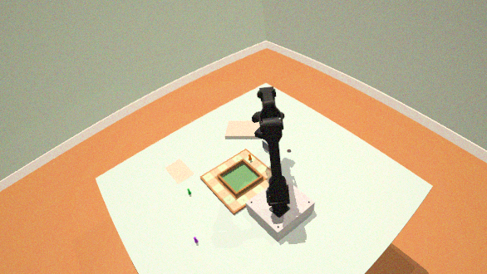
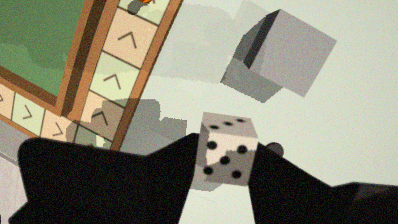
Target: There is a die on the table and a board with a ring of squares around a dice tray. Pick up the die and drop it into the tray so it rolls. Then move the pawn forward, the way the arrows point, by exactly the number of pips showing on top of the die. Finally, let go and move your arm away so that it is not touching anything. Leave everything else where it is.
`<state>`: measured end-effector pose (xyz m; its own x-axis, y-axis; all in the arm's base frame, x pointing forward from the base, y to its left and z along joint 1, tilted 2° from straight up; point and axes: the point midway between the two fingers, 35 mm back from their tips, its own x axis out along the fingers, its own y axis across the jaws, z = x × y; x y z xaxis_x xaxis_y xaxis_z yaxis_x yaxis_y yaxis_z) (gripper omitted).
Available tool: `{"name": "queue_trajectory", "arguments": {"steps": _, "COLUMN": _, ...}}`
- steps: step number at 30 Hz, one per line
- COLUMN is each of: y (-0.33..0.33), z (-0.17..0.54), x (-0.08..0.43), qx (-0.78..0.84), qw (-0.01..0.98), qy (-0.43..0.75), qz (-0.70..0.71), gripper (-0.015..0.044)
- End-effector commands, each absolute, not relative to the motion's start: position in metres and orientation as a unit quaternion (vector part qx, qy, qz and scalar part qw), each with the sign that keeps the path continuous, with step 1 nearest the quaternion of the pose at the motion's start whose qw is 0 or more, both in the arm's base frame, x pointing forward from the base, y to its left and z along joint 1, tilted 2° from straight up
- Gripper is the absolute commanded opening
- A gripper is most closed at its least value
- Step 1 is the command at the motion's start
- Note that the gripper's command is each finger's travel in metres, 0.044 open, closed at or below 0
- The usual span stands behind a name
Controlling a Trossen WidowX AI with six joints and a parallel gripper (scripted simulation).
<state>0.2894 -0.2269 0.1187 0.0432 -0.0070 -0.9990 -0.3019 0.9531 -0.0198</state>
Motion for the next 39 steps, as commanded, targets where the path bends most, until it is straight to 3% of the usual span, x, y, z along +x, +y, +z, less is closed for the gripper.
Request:
{"name": "queue_trajectory", "arguments": {"steps": 1, "y": -0.204, "z": 0.121, "x": 0.297, "qx": -0.106, "qw": 0.719, "qy": 0.681, "qz": 0.091, "gripper": 0.0}}
{"name": "queue_trajectory", "arguments": {"steps": 32, "y": -0.022, "z": 0.087, "x": 0.289, "qx": 0.005, "qw": 0.727, "qy": 0.687, "qz": 0.0, "gripper": 0.0}}
{"name": "queue_trajectory", "arguments": {"steps": 39, "y": -0.01, "z": 0.081, "x": 0.285, "qx": 0.014, "qw": 0.743, "qy": 0.669, "qz": -0.008, "gripper": 0.0}}
